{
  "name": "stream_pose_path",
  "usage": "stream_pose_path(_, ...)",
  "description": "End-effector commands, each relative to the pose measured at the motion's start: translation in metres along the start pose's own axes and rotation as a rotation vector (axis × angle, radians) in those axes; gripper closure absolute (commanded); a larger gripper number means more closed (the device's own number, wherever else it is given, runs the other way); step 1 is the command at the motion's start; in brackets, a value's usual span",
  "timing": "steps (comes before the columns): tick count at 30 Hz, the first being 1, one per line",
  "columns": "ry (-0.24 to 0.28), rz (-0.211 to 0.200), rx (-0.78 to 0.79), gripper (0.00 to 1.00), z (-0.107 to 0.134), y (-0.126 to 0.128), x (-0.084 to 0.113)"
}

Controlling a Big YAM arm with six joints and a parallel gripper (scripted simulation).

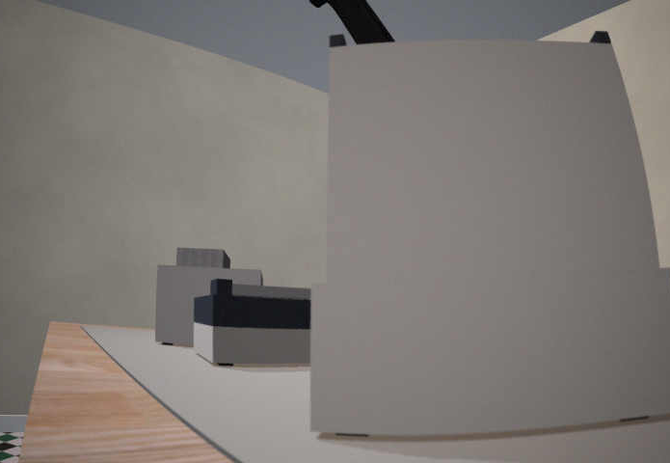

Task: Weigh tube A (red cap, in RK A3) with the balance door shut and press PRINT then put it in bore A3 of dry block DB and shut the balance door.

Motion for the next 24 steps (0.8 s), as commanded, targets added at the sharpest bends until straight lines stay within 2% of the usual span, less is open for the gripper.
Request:
stream_pose_path(1, -0.007, 0.01, -0.002, 1.0, 0.001, -0.003, -0.008)
stream_pose_path(24, -0.004, 0.007, -0.002, 1.0, 0.002, -0.002, -0.043)
Point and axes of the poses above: the point where the finger pads meet when closed, its own x axis back along the fingers, its own y axis across the jaws, z = x × y, the point moved 9 cm from there along x, back along the fingers, and after that the axes turned 15 degrees about x, right-handed, at the moved point
